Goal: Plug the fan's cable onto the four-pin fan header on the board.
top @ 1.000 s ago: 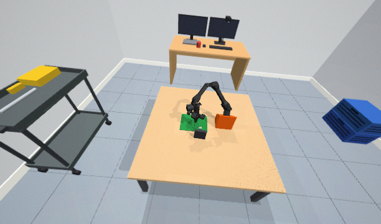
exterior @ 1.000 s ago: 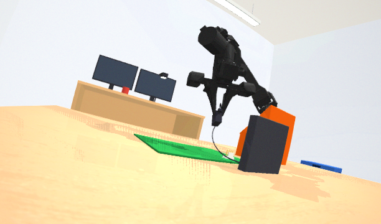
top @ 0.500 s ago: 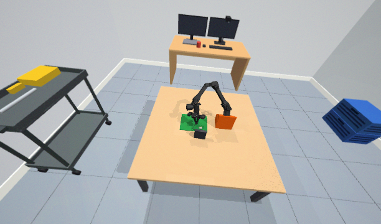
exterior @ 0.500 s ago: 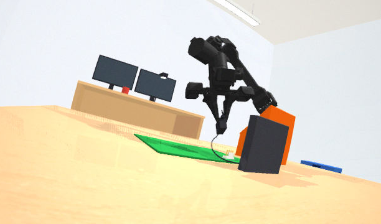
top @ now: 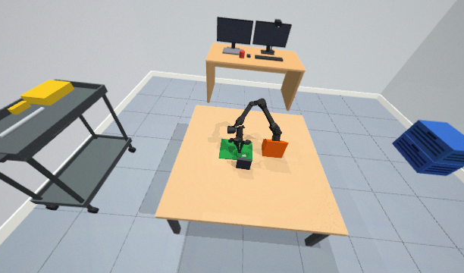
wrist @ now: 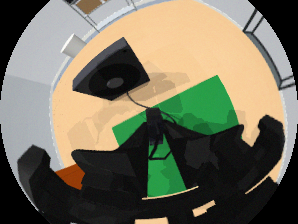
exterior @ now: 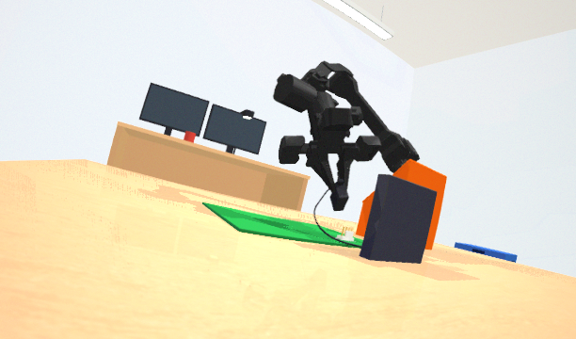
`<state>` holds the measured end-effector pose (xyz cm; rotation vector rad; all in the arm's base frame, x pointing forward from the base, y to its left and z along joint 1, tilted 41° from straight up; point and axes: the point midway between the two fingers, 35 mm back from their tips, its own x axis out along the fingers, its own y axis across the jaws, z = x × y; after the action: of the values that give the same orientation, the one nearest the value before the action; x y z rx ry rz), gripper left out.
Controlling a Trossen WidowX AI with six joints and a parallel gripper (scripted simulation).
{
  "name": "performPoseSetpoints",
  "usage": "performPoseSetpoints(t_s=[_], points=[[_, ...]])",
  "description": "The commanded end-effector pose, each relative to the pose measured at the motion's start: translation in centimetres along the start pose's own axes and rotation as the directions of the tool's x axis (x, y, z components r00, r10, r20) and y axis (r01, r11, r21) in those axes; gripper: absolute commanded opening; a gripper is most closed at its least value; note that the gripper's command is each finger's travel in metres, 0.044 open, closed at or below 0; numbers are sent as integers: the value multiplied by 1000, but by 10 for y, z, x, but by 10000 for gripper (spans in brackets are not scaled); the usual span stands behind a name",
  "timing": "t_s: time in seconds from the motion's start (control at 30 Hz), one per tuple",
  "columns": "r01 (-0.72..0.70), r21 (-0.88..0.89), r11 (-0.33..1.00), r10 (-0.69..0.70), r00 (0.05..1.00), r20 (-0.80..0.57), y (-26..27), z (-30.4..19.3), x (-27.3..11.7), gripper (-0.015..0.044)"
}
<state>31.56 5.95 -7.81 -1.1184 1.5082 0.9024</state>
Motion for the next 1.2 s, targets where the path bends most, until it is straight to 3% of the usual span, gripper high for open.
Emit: performPoseSetpoints(t_s=[0.0, 1.17], points=[[-16, -8, 1000, 17, 998, 67, 0, -1, 1, 0], [27, -76, 997, 17, 854, 521, -5, -9, -2, 0]])
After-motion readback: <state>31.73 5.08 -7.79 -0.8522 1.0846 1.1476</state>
